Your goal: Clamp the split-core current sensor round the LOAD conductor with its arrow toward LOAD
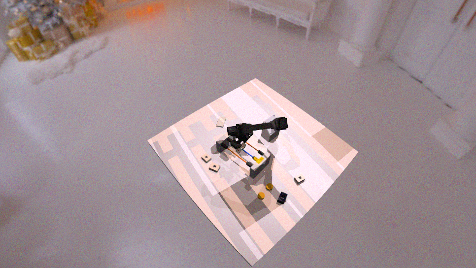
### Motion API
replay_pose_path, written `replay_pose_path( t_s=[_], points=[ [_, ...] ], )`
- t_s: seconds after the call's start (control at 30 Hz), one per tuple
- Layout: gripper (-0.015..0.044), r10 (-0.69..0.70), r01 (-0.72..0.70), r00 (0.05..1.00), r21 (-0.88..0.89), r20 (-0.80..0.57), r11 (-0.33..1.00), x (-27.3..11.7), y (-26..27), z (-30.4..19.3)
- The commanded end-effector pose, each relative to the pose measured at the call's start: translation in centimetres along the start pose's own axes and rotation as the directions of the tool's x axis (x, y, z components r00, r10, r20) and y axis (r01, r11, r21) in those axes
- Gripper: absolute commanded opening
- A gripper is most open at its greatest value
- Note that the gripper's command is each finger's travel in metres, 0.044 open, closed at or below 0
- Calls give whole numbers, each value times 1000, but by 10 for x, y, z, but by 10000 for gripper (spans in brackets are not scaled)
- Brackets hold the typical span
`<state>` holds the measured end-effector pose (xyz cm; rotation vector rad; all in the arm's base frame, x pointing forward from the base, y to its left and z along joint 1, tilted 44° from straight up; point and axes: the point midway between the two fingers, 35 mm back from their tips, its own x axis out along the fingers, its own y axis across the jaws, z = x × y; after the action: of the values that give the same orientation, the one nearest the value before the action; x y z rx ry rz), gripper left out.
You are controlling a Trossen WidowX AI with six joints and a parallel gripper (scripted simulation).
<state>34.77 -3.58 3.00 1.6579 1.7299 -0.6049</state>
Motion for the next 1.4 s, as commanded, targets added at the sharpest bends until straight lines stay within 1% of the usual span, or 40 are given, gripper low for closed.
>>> replay_pose_path(
  t_s=[0.0,0.3,0.33,1.37],
  points=[
    [0,-1,1,1000,9,-6,1000,8,-2,0],
    [0,-1,1,1000,9,-8,1000,21,-3,-1],
    [0,0,0,1000,0,-2,1000,16,-1,-1],
    [0,0,0,1000,0,-2,1000,16,-1,-1]
  ],
)
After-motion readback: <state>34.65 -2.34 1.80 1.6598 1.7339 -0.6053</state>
